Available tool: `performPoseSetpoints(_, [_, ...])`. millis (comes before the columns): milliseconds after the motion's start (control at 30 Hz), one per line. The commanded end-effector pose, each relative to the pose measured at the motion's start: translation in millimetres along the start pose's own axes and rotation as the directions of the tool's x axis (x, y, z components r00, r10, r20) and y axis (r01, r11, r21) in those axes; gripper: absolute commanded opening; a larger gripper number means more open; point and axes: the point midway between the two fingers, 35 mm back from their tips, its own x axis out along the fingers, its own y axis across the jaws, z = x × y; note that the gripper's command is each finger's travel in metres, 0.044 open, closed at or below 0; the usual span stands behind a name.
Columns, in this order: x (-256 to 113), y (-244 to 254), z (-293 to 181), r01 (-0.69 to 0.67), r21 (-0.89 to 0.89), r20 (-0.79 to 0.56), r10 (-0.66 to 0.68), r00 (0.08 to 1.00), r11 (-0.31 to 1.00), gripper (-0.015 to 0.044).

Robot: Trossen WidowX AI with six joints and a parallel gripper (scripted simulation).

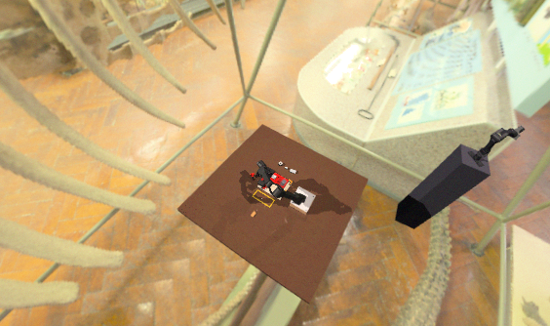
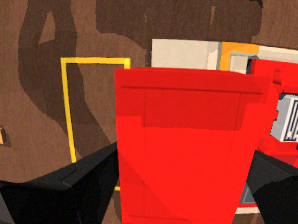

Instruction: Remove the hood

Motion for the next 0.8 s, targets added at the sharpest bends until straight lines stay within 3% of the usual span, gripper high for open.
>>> performPoseSetpoints(0, [1,16,-7,-0.008,0.01,-0.006,0.008,1.0,1.0,0.0])
performPoseSetpoints(767, [0,93,-40,-0.028,0.005,-0.01,0.028,1.0,1.0,0.0])
